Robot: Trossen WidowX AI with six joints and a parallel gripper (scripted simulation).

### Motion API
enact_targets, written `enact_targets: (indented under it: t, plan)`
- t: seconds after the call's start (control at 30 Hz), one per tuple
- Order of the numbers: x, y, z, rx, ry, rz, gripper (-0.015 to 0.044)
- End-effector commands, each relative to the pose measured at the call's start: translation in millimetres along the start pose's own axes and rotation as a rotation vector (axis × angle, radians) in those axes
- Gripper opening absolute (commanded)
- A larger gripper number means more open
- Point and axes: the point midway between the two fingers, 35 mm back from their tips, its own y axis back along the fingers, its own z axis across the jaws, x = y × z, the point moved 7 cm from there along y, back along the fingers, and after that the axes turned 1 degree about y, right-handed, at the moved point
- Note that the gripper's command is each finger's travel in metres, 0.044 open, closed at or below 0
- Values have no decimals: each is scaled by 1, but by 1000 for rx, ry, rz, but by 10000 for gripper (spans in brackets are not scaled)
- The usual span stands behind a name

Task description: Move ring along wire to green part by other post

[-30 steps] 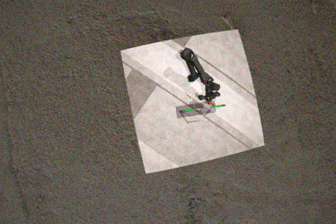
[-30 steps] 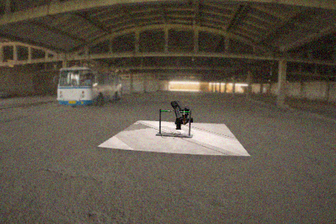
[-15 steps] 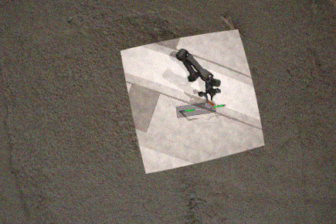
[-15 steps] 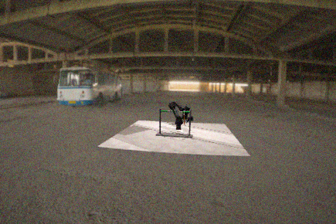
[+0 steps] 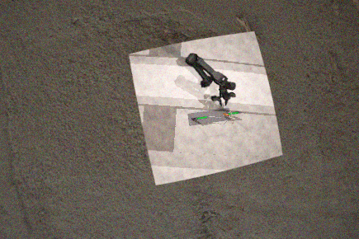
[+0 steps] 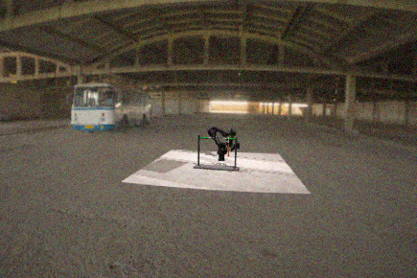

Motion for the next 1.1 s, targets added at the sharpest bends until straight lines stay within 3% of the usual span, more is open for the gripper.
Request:
enact_targets:
  t: [0.0,0.23,0.47,0.6,1.07]
  plan:
    - [0,0,0,4,-5,0,160]
    - [0,0,0,4,-5,0,160]
    - [0,44,-1,-1,3,-4,344]
    - [-1,50,-3,-3,4,-9,440]
    - [-1,50,-3,-3,4,-9,440]
